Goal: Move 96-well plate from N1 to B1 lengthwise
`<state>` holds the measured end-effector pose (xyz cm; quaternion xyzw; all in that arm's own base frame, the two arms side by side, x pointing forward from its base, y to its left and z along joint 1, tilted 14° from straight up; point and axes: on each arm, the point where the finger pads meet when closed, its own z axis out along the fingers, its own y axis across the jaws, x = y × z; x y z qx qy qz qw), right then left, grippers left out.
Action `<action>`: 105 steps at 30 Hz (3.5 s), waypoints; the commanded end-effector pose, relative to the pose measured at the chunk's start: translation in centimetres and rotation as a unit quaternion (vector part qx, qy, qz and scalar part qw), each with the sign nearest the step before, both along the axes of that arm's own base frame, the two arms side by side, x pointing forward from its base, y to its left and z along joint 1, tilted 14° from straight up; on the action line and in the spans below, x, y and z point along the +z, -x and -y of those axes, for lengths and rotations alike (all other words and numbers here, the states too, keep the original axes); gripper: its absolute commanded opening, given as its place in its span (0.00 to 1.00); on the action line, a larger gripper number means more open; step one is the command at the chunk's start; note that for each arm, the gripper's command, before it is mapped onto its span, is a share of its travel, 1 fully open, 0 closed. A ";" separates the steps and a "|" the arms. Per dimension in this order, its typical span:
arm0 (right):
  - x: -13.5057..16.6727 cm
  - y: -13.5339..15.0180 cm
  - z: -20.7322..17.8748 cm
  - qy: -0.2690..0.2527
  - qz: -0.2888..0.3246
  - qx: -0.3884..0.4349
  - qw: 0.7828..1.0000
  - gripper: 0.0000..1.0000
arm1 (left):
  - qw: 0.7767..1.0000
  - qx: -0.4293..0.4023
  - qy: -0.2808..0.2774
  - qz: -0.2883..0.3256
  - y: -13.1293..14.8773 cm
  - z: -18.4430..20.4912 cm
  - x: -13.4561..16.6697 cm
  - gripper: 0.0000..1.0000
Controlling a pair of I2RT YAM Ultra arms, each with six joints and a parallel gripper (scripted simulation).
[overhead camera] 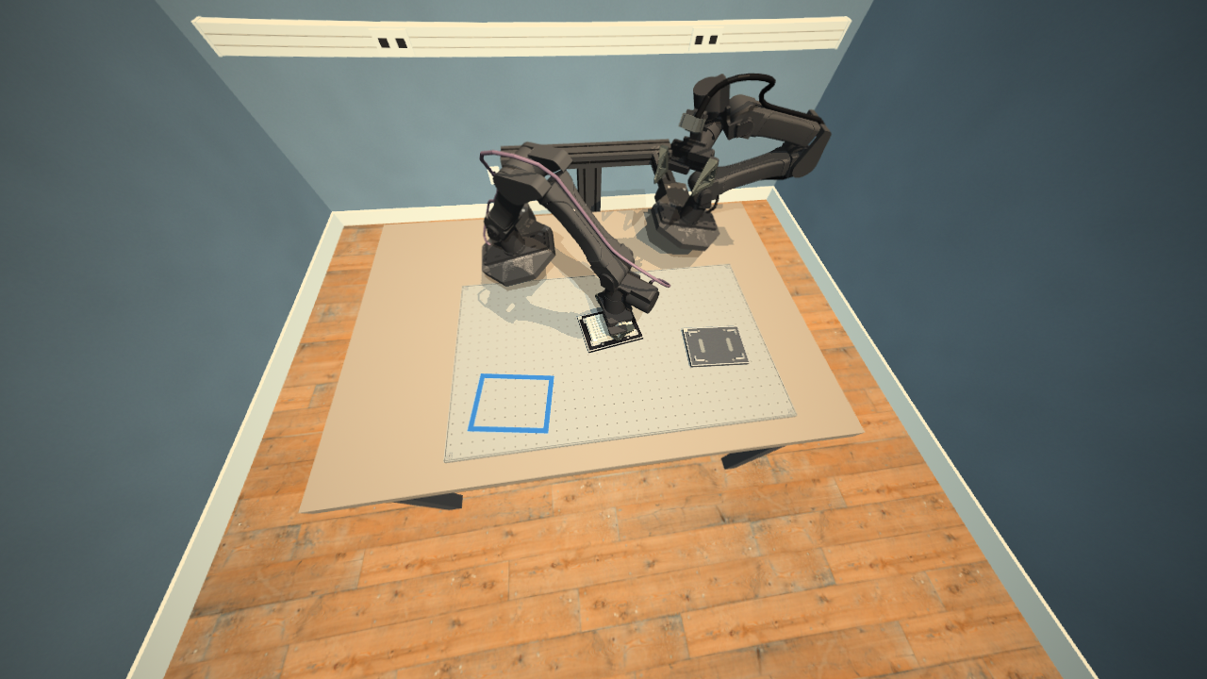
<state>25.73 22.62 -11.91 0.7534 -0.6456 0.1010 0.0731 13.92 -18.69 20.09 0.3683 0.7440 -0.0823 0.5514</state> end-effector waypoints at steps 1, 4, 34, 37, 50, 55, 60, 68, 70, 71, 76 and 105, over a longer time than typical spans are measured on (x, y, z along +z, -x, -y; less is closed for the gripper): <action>0.0 -0.1 0.1 -0.004 0.007 0.003 1.000 1.00 | 1.000 0.005 0.010 0.001 0.0 -0.1 0.3 1.00; 0.0 -0.1 0.1 -0.004 0.007 0.002 1.000 1.00 | 1.000 0.005 0.010 0.001 0.0 -0.1 0.3 1.00; 4.5 0.1 -1.5 -0.008 0.009 0.001 1.000 0.78 | 1.000 0.005 0.010 0.001 0.0 -0.1 0.3 1.00; 4.3 -0.2 -1.1 -0.005 0.011 0.015 1.000 0.78 | 1.000 0.008 0.021 0.001 -0.1 -0.1 0.3 1.00; 7.5 -6.9 9.8 0.011 -0.014 0.074 0.997 0.78 | 0.988 -0.046 0.145 0.012 -1.3 8.9 6.5 1.00; 8.5 -9.9 14.2 0.006 -0.019 0.057 0.998 0.78 | 0.975 -0.056 0.212 0.041 -2.8 11.0 10.3 1.00; 8.9 -11.2 16.2 0.005 -0.021 0.049 0.999 0.78 | 0.969 -0.061 0.231 0.057 -3.9 12.5 11.4 1.00; 10.2 -14.3 20.5 -0.003 -0.017 0.030 0.999 0.78 | 0.961 -0.069 0.248 0.099 -7.9 16.8 11.3 1.00; 10.4 -14.9 21.4 -0.004 -0.015 0.026 1.000 0.78 | 0.961 -0.071 0.246 0.108 -9.1 17.8 10.6 1.00; 10.6 -15.2 21.8 -0.004 -0.014 0.024 1.000 0.78 | 0.961 -0.071 0.244 0.112 -9.7 18.3 10.2 1.00; 10.9 -16.0 22.9 -0.005 -0.010 0.017 1.000 0.78 | 0.966 -0.073 0.221 0.114 -11.9 20.2 6.7 1.00; 10.8 -19.6 26.5 -0.018 0.062 -0.152 0.986 0.78 | 0.987 -0.074 0.108 0.089 -20.0 21.5 -14.6 1.00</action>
